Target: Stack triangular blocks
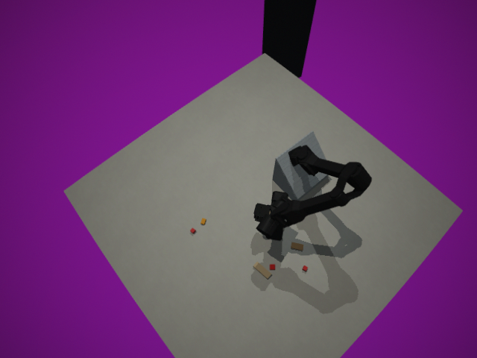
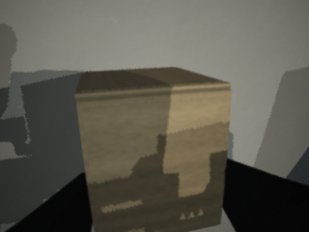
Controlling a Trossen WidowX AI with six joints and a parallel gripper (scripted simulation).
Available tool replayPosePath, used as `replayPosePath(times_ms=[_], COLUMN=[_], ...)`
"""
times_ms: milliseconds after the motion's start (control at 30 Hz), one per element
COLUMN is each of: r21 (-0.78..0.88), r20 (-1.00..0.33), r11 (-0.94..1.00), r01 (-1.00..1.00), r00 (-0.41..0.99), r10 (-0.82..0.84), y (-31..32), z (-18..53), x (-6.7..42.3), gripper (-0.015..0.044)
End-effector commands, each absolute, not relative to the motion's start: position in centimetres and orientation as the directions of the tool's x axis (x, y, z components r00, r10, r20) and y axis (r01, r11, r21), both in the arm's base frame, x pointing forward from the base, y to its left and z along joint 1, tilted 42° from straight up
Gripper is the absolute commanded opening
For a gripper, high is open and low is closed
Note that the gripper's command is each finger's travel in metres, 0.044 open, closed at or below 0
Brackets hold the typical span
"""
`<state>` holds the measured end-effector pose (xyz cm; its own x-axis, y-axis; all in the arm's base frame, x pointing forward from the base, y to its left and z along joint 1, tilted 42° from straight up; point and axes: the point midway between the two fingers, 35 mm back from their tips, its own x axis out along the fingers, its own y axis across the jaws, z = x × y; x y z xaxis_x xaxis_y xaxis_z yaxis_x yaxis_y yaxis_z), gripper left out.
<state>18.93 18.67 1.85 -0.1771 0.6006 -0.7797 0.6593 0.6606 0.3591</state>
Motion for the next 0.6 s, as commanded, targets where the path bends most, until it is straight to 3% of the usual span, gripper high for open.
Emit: replayPosePath(times_ms=[0,100,567], r21=[0.358,0.358,0.359], r20=[-0.779,-0.779,-0.779], r11=[0.657,0.654,0.658], r01=[0.664,0.667,0.662], r00=[-0.176,-0.174,-0.175], r10=[0.602,0.603,0.601], y=[18.65,18.64,18.67], z=[1.80,1.80,1.85], x=[18.89,18.88,18.94], gripper=[0.0000,0.0000,0.0368])
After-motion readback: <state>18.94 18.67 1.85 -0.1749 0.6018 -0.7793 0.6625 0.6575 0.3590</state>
